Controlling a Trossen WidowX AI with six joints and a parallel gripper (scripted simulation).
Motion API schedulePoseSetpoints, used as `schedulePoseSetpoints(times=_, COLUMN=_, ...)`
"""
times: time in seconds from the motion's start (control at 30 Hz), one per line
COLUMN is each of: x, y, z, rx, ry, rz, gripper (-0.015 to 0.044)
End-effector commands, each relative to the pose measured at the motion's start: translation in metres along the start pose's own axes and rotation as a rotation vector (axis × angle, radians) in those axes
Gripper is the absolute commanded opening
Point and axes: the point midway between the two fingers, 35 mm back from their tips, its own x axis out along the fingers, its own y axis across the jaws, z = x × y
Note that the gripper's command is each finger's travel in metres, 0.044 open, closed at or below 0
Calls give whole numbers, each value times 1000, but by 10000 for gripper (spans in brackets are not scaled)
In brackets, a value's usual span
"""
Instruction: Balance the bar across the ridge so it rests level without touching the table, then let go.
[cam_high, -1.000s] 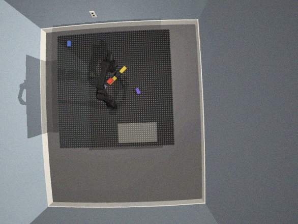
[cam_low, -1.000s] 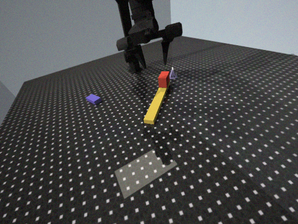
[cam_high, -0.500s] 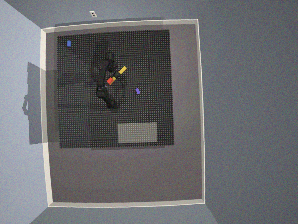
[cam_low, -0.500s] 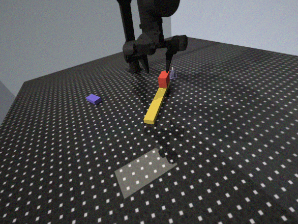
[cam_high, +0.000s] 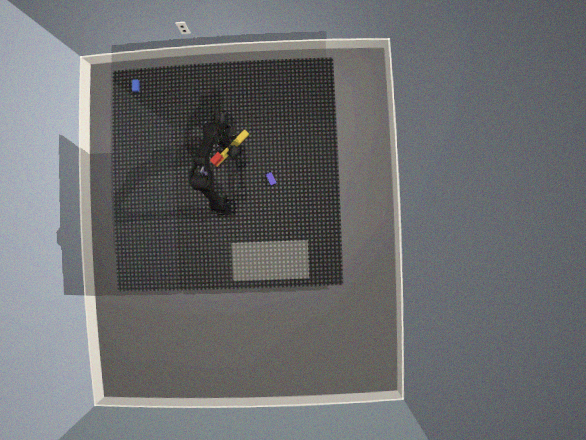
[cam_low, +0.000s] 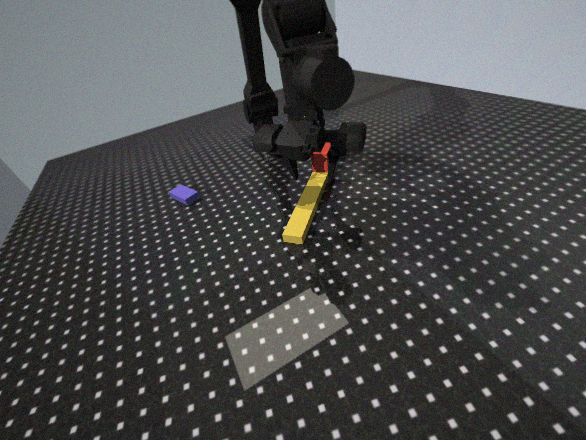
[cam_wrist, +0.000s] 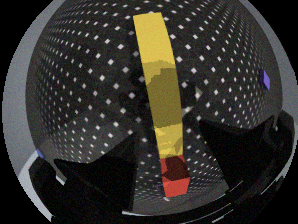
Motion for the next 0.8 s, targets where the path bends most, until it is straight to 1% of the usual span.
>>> schedulePoseSetpoints(times=0.0, x=5, y=-1, z=0, rx=3, ry=-5, rz=-4, gripper=315)
schedulePoseSetpoints(times=0.5, x=28, y=-1, z=0, rx=3, ry=-5, rz=-4, gripper=315)
schedulePoseSetpoints(times=0.77, x=29, y=-1, z=0, rx=3, ry=-5, rz=-4, gripper=315)
